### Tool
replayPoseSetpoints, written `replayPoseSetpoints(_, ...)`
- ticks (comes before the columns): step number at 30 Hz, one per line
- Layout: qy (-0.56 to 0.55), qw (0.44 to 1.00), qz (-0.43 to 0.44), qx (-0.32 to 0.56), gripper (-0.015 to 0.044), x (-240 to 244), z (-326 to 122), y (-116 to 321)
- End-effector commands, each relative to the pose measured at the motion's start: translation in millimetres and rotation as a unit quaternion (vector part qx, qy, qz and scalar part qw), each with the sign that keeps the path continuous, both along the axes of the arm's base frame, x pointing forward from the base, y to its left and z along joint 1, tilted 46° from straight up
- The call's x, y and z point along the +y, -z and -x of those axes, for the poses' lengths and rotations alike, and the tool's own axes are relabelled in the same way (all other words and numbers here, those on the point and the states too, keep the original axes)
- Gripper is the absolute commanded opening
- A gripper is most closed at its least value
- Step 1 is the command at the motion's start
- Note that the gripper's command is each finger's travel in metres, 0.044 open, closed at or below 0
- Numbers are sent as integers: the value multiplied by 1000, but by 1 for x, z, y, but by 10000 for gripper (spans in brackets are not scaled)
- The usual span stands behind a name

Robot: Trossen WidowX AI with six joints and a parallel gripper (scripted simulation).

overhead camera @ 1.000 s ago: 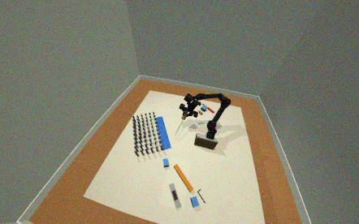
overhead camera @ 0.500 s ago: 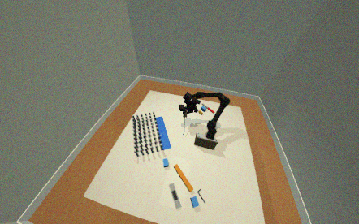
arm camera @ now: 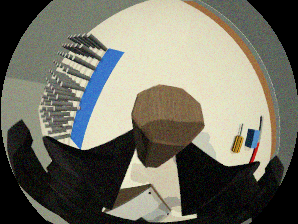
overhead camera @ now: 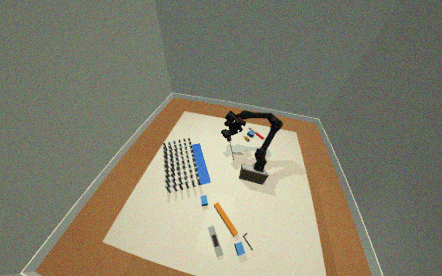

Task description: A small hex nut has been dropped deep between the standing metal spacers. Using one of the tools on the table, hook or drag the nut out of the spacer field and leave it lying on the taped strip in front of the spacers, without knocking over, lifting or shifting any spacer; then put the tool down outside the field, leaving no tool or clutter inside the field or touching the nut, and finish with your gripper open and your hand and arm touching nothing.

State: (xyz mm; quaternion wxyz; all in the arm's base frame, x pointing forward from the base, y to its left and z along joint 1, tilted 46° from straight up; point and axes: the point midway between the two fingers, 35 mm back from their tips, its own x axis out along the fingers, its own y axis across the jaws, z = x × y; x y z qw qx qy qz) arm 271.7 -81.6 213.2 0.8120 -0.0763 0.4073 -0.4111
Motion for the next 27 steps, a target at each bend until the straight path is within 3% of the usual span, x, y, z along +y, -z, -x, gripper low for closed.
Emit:
replayPoseSetpoints(1, -29, 999, 27, 37, 0, -5, -2, -11)
replayPoseSetpoints(14, -92, 971, 117, 187, 0, -24, 2, -27)
replayPoseSetpoints(27, -151, 898, 197, 364, 0, -44, 9, -46)
